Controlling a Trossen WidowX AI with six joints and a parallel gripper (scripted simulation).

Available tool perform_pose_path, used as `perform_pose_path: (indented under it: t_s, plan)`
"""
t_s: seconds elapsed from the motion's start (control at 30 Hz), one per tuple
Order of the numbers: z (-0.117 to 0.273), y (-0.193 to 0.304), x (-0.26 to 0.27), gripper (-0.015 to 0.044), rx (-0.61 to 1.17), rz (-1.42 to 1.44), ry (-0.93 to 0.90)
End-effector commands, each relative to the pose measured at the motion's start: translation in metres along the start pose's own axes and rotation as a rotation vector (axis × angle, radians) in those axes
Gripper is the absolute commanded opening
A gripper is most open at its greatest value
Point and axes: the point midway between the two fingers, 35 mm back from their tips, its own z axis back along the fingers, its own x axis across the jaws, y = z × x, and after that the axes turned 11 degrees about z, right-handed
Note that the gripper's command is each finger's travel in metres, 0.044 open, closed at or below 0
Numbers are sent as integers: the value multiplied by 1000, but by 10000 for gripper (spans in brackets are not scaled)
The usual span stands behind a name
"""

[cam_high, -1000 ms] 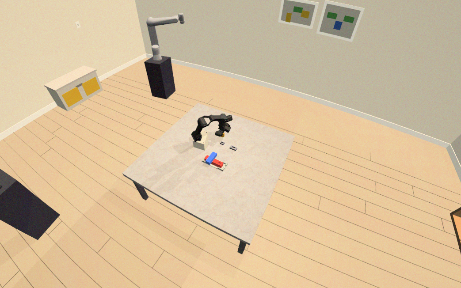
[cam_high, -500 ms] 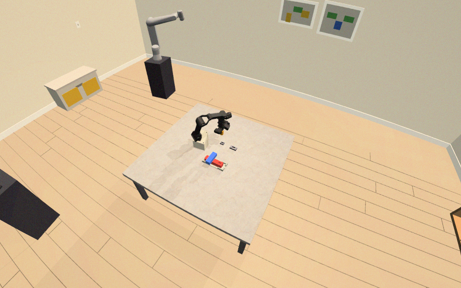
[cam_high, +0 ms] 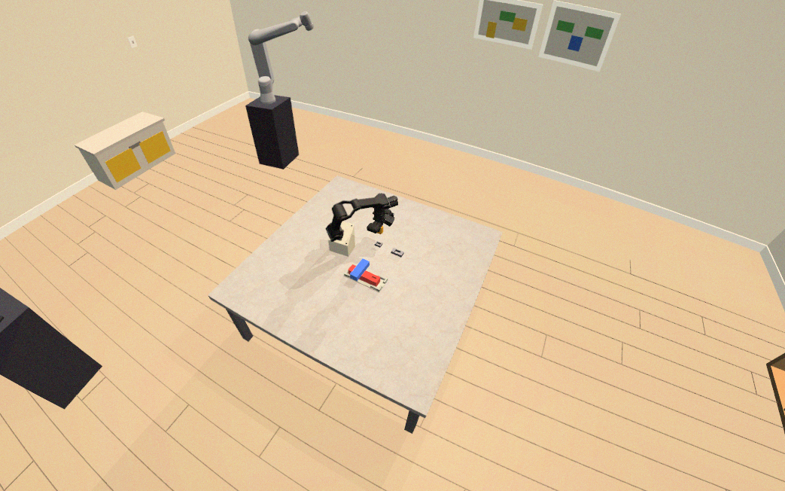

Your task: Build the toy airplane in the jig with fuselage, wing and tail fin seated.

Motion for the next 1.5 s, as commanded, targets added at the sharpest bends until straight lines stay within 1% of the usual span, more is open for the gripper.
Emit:
perform_pose_path:
  t_s: [0.0, 0.77, 1.47]
  plan:
    - [0, -7, -8, 0, -4, 3, -7]
    - [-6, -39, -63, 0, -16, 0, -34]
    - [-15, -56, -122, 0, -28, -14, -27]
